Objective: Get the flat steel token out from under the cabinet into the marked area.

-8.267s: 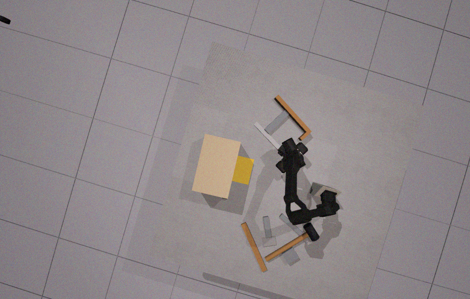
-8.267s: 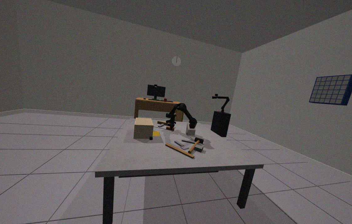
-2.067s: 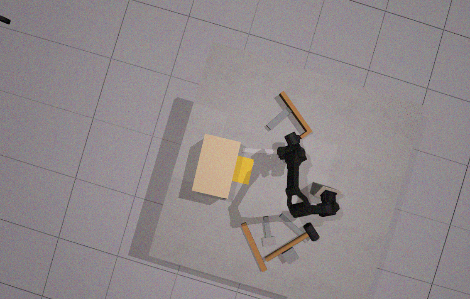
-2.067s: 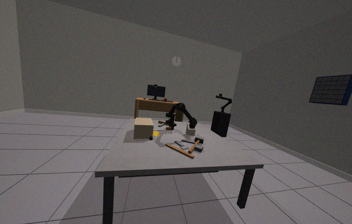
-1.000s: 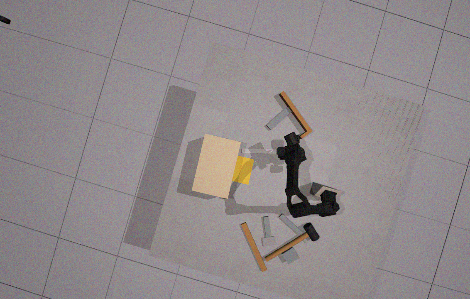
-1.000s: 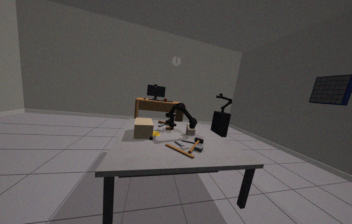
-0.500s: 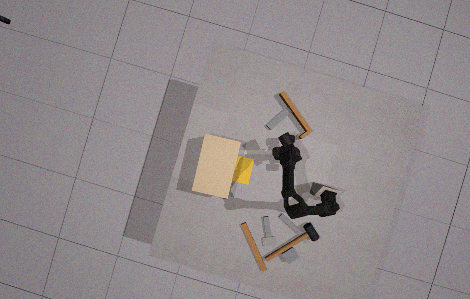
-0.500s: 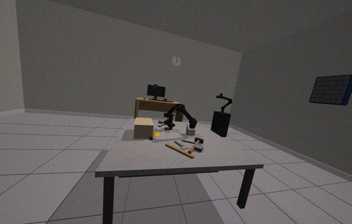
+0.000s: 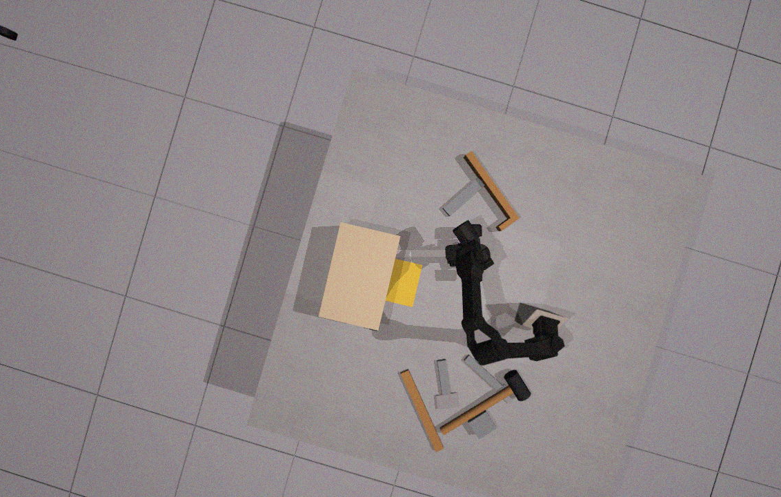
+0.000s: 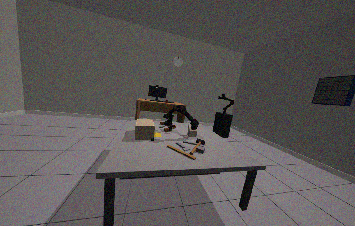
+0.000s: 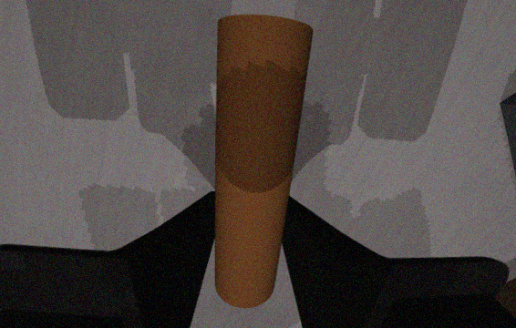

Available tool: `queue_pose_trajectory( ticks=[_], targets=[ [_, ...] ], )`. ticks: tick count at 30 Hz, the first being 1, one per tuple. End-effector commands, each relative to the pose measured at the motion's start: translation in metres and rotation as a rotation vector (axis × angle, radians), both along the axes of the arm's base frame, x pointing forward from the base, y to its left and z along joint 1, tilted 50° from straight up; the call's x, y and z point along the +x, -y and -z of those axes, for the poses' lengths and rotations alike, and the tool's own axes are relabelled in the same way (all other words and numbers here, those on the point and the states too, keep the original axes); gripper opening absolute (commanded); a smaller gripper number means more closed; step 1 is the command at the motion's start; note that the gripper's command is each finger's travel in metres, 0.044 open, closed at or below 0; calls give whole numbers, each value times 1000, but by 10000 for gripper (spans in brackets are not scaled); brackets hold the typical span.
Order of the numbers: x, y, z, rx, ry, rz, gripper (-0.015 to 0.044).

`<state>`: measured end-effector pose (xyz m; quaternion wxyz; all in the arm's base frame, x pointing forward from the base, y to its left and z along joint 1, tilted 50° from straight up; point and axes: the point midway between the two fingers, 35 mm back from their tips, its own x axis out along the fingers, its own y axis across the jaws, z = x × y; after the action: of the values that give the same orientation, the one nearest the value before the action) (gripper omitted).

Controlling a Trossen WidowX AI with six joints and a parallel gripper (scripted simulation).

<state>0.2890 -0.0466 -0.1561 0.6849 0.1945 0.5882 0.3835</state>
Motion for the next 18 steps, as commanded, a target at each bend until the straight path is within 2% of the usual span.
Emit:
queue_pose_trajectory(
  ticks=[1, 18],
  targets=[
    [12, -2, -3, 0, 12, -2, 0],
    [36, -7, -10, 1, 12, -2, 0]
  ],
)
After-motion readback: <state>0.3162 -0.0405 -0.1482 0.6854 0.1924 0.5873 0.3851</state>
